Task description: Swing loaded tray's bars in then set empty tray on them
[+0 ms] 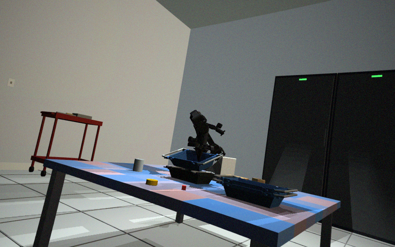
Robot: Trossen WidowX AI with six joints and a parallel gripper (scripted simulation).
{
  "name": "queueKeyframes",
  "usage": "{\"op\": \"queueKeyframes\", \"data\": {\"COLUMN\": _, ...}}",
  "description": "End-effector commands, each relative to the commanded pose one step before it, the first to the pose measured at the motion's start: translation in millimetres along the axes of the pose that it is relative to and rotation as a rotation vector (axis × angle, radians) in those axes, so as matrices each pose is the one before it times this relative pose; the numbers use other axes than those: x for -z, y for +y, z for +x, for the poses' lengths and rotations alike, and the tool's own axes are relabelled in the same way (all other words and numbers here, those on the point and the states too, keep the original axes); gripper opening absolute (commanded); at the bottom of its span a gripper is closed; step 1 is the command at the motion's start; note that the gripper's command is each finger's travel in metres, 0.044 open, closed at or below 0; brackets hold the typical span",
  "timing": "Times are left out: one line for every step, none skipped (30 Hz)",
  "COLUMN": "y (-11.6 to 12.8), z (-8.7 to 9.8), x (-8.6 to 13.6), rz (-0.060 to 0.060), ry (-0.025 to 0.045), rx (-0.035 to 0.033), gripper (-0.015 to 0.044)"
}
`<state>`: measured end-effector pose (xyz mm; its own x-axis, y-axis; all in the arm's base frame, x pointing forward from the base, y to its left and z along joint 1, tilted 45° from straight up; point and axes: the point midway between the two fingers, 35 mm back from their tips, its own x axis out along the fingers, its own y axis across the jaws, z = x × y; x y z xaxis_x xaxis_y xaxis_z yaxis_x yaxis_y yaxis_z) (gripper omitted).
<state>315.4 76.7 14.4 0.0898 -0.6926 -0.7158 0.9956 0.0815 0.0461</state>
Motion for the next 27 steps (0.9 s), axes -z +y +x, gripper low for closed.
{"op": "queueKeyframes", "data": {"y": -3.78, "z": 4.07, "x": -2.19, "rz": -0.0031, "ry": -0.00407, "rx": 0.01563, "gripper": 0.0000}}
{"op": "queueKeyframes", "data": {"y": 0.00, "z": 0.00, "x": 0.00, "rz": 0.0000, "ry": 0.00000, "rx": 0.00000, "gripper": 0.0000}}
{"op": "queueKeyframes", "data": {"y": -0.12, "z": 0.20, "x": -0.01, "rz": 0.0000, "ry": -0.00001, "rx": 0.00000, "gripper": 0.0000}}
{"op": "queueKeyframes", "data": {"y": -0.25, "z": 0.43, "x": -0.01, "rz": 0.0000, "ry": -0.00001, "rx": 0.00000, "gripper": 0.0000}}
{"op": "queueKeyframes", "data": {"y": -0.32, "z": 0.56, "x": -0.02, "rz": 0.0000, "ry": -0.00002, "rx": 0.00001, "gripper": 0.0000}}
{"op": "queueKeyframes", "data": {"y": -0.42, "z": 0.73, "x": -0.03, "rz": 0.0000, "ry": -0.00002, "rx": 0.00001, "gripper": 0.0000}}
{"op": "queueKeyframes", "data": {"y": -0.55, "z": 0.94, "x": -0.04, "rz": 0.0000, "ry": -0.00003, "rx": 0.00001, "gripper": 0.0000}}
{"op": "queueKeyframes", "data": {"y": -0.54, "z": 0.92, "x": -0.04, "rz": 0.0000, "ry": -0.00003, "rx": 0.00001, "gripper": 0.0000}}
{"op": "queueKeyframes", "data": {"y": -0.57, "z": 0.95, "x": -0.04, "rz": 0.0000, "ry": -0.00004, "rx": 0.00001, "gripper": 0.0000}}
{"op": "queueKeyframes", "data": {"y": -0.51, "z": 0.85, "x": -0.04, "rz": 0.0000, "ry": -0.00003, "rx": 0.00001, "gripper": 0.0000}}
{"op": "queueKeyframes", "data": {"y": -0.33, "z": 0.54, "x": -0.02, "rz": 0.0000, "ry": -0.00002, "rx": 0.00001, "gripper": 0.0000}}
{"op": "queueKeyframes", "data": {"y": -0.11, "z": 0.18, "x": -0.01, "rz": 0.0000, "ry": -0.00001, "rx": 0.00000, "gripper": 0.0000}}
{"op": "queueKeyframes", "data": {"y": 0.00, "z": 0.00, "x": 0.00, "rz": 0.0000, "ry": 0.00000, "rx": 0.00000, "gripper": 0.0000}}
{"op": "queueKeyframes", "data": {"y": 0.00, "z": 0.00, "x": 0.00, "rz": 0.0000, "ry": 0.00000, "rx": 0.00000, "gripper": 0.0000}}
{"op": "queueKeyframes", "data": {"y": 0.00, "z": 0.00, "x": 0.00, "rz": 0.0000, "ry": 0.00000, "rx": 0.00000, "gripper": 0.0000}}
{"op": "queueKeyframes", "data": {"y": 0.00, "z": 0.00, "x": 0.00, "rz": 0.0000, "ry": 0.00000, "rx": 0.00000, "gripper": 0.0000}}
{"op": "queueKeyframes", "data": {"y": 0.00, "z": 0.00, "x": 0.00, "rz": 0.0000, "ry": 0.00000, "rx": 0.00000, "gripper": 0.0000}}
{"op": "queueKeyframes", "data": {"y": 0.00, "z": 0.00, "x": 0.00, "rz": 0.0000, "ry": 0.00000, "rx": 0.00000, "gripper": 0.0000}}
{"op": "queueKeyframes", "data": {"y": 0.00, "z": 0.00, "x": 0.00, "rz": 0.0000, "ry": 0.00000, "rx": 0.00000, "gripper": 0.0000}}
{"op": "queueKeyframes", "data": {"y": 0.00, "z": 0.00, "x": 0.00, "rz": 0.0000, "ry": 0.00000, "rx": 0.00000, "gripper": 0.0000}}
{"op": "queueKeyframes", "data": {"y": 0.00, "z": 0.00, "x": 0.00, "rz": 0.0000, "ry": 0.00000, "rx": 0.00000, "gripper": 0.0000}}
{"op": "queueKeyframes", "data": {"y": 0.00, "z": 0.00, "x": 0.00, "rz": 0.0000, "ry": 0.00000, "rx": 0.00000, "gripper": 0.0000}}
{"op": "queueKeyframes", "data": {"y": 0.00, "z": 0.00, "x": 0.00, "rz": 0.0000, "ry": 0.00000, "rx": 0.00000, "gripper": 0.0000}}
{"op": "queueKeyframes", "data": {"y": 0.00, "z": 0.00, "x": 0.00, "rz": 0.0000, "ry": 0.00000, "rx": 0.00000, "gripper": 0.0000}}
{"op": "queueKeyframes", "data": {"y": 0.00, "z": 0.00, "x": 0.00, "rz": 0.0000, "ry": 0.00000, "rx": 0.00000, "gripper": 0.0000}}
{"op": "queueKeyframes", "data": {"y": 0.00, "z": 0.00, "x": 0.00, "rz": 0.0000, "ry": 0.00000, "rx": 0.00000, "gripper": 0.0000}}
{"op": "queueKeyframes", "data": {"y": 0.00, "z": 0.00, "x": 0.00, "rz": 0.0000, "ry": 0.00000, "rx": 0.00000, "gripper": 0.0000}}
